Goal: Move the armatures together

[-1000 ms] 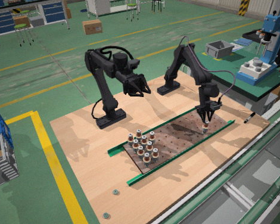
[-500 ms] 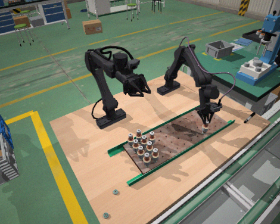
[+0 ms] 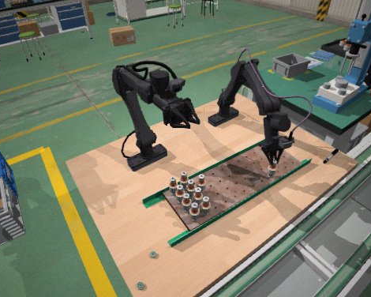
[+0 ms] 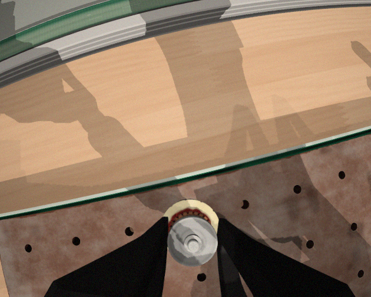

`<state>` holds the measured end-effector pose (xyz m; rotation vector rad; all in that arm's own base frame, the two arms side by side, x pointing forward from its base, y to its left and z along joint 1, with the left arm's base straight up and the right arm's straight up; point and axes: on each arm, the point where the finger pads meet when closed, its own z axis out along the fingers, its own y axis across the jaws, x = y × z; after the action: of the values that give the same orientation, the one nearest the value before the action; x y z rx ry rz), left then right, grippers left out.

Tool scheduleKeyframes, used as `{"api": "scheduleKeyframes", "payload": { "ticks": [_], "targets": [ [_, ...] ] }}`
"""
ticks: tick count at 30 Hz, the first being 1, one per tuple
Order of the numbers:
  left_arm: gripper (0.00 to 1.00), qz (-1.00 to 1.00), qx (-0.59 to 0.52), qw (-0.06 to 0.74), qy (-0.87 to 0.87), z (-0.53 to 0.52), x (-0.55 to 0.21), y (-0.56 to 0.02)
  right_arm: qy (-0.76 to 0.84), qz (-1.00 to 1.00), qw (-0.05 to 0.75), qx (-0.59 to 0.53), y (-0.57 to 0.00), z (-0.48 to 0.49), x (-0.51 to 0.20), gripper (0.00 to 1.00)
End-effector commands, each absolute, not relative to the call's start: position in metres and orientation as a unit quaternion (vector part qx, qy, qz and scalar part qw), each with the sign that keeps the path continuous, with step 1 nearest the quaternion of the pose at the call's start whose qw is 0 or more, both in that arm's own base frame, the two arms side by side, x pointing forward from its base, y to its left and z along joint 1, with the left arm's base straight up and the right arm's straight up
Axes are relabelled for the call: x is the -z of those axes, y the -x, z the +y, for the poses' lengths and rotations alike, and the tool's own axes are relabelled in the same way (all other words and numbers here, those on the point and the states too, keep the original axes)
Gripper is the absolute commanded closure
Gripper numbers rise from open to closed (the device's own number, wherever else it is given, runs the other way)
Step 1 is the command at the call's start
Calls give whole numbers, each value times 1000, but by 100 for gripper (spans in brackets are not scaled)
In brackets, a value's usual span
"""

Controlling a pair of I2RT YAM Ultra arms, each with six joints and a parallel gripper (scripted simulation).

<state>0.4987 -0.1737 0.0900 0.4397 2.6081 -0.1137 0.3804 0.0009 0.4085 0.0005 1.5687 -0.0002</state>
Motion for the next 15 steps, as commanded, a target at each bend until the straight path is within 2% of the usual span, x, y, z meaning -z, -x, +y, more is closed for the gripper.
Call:
{"api": "scheduleKeyframes", "payload": {
  "ticks": [1,15],
  "targets": [
    [72,947,45,273,-162,-177,-114,-505,10,709,706,-6,-379,8,-410,63],
    [74,947,45,273,-162,-177,-114,-505,10,709,706,-6,-379,8,-410,63]
  ]
}}
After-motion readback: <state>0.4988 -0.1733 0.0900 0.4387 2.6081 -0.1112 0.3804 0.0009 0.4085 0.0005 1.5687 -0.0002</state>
